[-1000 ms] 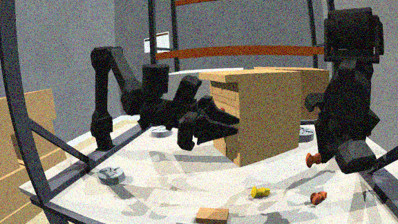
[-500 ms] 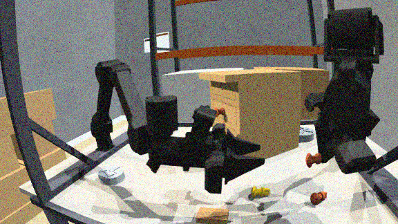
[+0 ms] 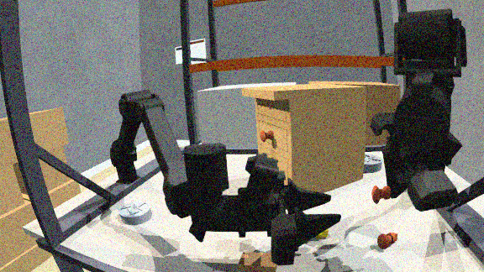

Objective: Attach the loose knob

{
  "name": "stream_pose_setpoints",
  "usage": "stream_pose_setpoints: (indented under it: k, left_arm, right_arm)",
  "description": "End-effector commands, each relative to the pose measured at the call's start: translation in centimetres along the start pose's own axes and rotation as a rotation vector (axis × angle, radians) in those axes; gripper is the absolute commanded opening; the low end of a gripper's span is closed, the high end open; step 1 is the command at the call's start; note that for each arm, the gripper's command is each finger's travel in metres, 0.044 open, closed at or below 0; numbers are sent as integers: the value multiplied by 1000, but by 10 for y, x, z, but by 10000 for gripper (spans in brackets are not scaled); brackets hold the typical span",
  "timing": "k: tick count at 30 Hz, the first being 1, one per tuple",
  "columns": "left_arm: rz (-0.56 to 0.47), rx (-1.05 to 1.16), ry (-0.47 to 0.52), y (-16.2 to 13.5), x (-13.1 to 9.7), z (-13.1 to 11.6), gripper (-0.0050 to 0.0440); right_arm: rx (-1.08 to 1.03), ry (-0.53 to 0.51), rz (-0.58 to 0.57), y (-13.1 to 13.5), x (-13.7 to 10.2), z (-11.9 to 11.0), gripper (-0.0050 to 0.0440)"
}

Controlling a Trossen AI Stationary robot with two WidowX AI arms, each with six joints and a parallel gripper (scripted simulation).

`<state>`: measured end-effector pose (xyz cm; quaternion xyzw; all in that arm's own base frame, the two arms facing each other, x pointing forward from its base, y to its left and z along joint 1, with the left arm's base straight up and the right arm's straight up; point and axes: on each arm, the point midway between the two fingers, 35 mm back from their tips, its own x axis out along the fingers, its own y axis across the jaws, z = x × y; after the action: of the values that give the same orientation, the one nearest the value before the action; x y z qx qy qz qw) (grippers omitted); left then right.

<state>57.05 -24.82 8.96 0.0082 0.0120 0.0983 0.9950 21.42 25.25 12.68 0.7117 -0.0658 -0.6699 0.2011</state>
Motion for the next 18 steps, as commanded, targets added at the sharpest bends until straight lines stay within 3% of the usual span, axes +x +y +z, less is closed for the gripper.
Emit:
stream_pose_setpoints:
  k: [1, 12, 18]
  left_arm:
    - [13, -38, -45, -2, 7, 26, 290]
    - [9, -36, -42, -2, 57, 31, 290]
    - [9, -36, -43, -2, 73, 33, 290]
  right_arm:
    - [5, 23, -21, 0, -8, -5, 15]
    - [9, 25, -25, 2, -10, -3, 15]
    - [9, 25, -25, 2, -10, -3, 15]
